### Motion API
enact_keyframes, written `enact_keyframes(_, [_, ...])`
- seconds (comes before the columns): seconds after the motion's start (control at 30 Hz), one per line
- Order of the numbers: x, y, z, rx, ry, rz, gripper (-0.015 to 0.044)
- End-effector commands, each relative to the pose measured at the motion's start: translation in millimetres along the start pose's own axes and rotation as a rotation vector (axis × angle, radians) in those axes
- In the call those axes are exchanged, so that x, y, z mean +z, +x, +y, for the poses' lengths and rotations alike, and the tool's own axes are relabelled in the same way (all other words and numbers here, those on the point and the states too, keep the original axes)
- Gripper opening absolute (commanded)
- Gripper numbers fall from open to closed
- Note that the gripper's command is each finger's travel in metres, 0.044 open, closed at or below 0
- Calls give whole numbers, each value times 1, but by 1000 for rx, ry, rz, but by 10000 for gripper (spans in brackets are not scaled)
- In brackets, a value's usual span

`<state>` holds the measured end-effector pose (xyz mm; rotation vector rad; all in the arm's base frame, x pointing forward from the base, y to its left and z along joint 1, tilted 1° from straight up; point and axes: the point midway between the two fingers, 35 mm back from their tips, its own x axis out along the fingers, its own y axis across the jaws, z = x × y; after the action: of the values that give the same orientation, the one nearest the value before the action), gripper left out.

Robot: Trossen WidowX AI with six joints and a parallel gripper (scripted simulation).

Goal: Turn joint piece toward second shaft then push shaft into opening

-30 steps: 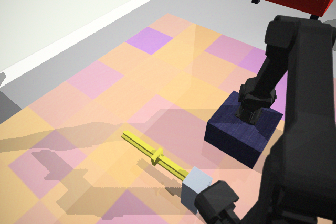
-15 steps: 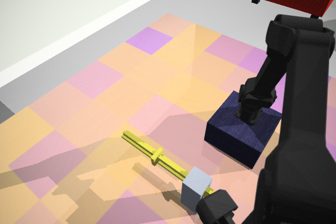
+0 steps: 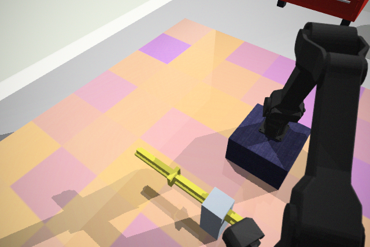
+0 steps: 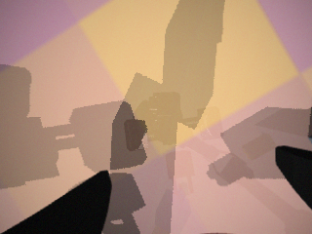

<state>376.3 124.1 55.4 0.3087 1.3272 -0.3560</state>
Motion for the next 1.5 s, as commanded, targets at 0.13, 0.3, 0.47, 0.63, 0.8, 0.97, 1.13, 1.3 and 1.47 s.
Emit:
enact_keyframes(0.13, [-33,-6,1,2,-2,-3,440])
enact_keyframes(0.3, [-53,-9,0,2,-2,-1,440])
enact_keyframes(0.47, [-54,-5,0,2,-2,-1,440])
enact_keyframes(0.63, [-54,2,0,2,-2,-1,440])
enact_keyframes(0.8, [-54,10,0,1,-2,-1,440])
enact_keyframes(0.97, [-55,18,-1,1,-2,-1,440])
enact_keyframes(1.13, [-55,19,-1,1,-2,-1,361])
enact_keyframes(1.3, [-55,19,-1,1,-2,-1,230])
enact_keyframes(1.47, [-55,19,-1,1,-2,-1,182])
